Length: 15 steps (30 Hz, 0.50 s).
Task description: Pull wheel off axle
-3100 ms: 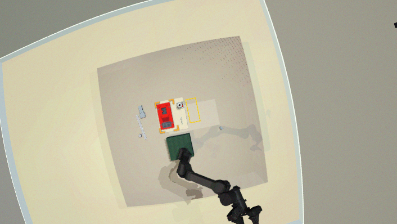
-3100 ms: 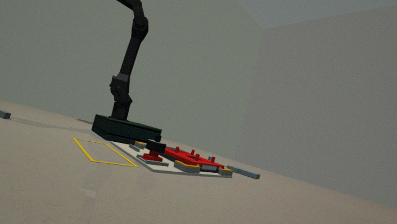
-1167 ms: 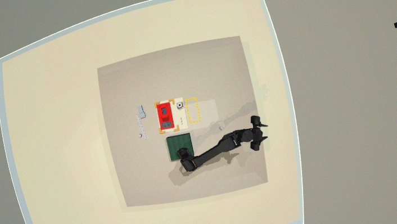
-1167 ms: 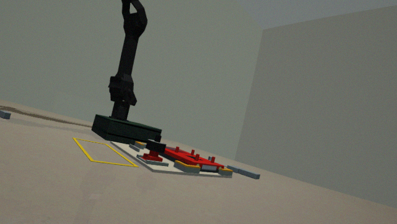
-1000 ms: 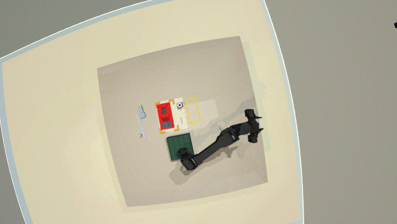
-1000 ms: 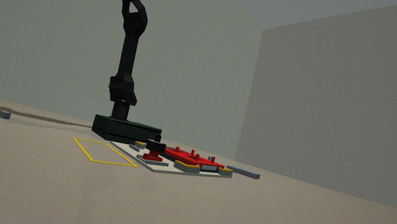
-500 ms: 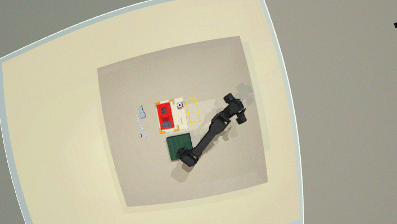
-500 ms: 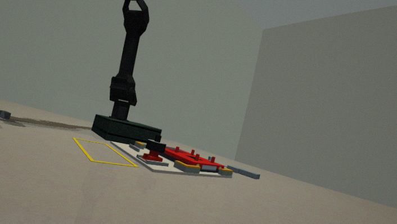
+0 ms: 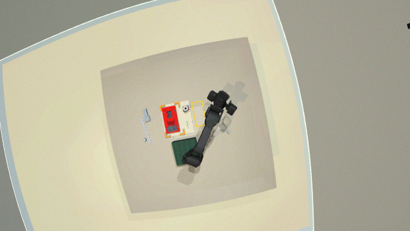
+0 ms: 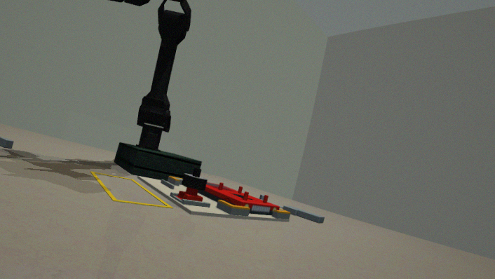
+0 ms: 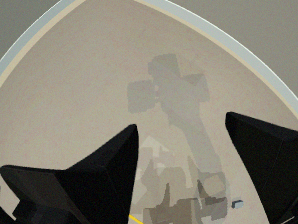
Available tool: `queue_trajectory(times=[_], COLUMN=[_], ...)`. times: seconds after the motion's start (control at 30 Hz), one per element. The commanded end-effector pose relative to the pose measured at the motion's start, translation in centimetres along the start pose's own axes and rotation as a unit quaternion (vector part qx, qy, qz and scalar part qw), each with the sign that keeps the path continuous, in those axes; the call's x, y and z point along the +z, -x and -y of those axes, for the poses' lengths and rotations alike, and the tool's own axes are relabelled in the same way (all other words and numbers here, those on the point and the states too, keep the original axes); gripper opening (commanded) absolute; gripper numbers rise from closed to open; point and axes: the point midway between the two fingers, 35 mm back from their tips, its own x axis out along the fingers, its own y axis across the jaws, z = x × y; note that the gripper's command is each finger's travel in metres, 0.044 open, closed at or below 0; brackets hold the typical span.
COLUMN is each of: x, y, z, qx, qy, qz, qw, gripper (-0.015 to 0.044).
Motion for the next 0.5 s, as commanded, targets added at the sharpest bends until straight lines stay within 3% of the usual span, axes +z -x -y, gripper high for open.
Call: queue_trajectory(times=[0.0,0.47], x=[-2.2,-11.5], y=[-0.3,1.9], z=[-3.3,-14.2], qx=[0.031,0.135], qy=[0.044,0.216], qz=[-0.038,-0.17], qw=[0.998,0.952], gripper=[0.03,0.03])
